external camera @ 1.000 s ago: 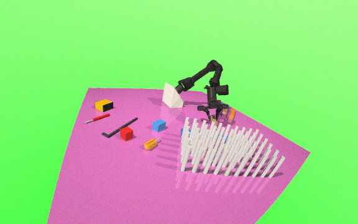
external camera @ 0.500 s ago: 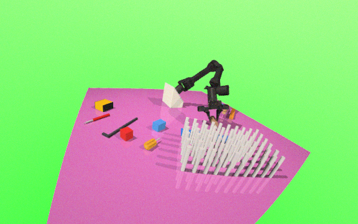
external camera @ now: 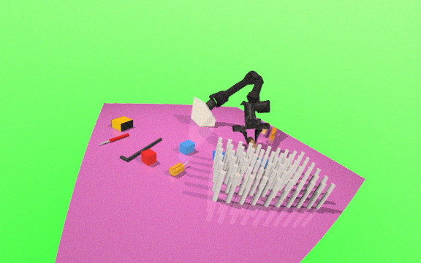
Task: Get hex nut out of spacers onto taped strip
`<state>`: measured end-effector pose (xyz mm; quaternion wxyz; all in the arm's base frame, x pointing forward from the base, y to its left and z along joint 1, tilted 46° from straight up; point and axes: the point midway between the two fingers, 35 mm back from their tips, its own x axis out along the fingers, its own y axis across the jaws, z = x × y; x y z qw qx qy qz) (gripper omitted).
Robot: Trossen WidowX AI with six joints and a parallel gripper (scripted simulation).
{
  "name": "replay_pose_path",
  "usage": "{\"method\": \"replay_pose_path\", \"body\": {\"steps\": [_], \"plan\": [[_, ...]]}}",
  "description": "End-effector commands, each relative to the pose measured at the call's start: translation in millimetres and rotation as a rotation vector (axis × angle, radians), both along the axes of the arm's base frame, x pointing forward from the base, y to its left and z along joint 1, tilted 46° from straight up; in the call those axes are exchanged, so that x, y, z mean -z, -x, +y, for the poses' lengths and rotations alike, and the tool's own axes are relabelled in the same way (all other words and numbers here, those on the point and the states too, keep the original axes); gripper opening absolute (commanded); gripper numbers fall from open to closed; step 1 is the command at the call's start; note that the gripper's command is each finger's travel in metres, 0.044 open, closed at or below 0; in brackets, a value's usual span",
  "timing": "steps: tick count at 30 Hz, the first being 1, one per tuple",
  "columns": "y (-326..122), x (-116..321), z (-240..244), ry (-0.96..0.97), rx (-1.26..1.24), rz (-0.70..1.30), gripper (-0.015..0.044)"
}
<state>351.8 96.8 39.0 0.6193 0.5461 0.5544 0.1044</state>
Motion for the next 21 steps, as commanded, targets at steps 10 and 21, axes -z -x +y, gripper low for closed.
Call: {"method": "replay_pose_path", "body": {"steps": [10,21], "plan": [[-9.3,1.4,-2.8,0.0,-0.004,-0.01,0.0],[-15.4,3.9,-5.1,0.001,-0.004,-0.01,0.0]]}}
